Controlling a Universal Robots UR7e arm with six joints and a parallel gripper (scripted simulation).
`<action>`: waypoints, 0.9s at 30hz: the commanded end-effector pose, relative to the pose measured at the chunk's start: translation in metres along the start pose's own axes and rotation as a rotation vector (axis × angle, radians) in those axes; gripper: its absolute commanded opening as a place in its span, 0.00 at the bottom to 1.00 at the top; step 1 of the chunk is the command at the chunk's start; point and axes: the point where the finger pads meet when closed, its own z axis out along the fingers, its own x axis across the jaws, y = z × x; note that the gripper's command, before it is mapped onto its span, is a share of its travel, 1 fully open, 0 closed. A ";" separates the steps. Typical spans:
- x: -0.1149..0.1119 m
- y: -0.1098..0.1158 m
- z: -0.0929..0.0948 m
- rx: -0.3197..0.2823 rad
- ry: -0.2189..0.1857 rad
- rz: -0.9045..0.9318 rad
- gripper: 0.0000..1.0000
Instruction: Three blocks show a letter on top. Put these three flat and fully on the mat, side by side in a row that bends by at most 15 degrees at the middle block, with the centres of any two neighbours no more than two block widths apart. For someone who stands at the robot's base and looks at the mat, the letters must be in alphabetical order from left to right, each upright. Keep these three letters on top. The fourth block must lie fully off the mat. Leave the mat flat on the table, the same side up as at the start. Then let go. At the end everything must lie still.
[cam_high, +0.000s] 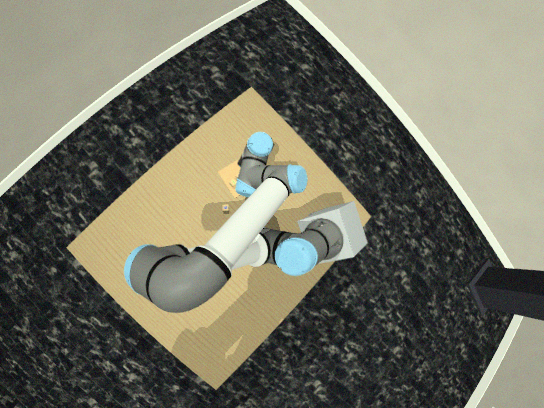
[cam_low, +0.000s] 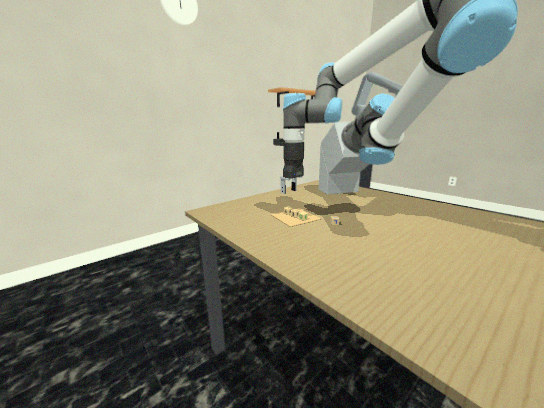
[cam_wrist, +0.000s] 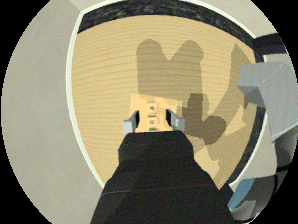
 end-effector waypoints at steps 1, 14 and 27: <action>-0.001 -0.001 -0.002 0.002 -0.002 -0.001 1.00; -0.001 -0.001 -0.002 0.002 -0.002 -0.001 1.00; -0.002 -0.001 -0.015 0.005 -0.003 -0.003 1.00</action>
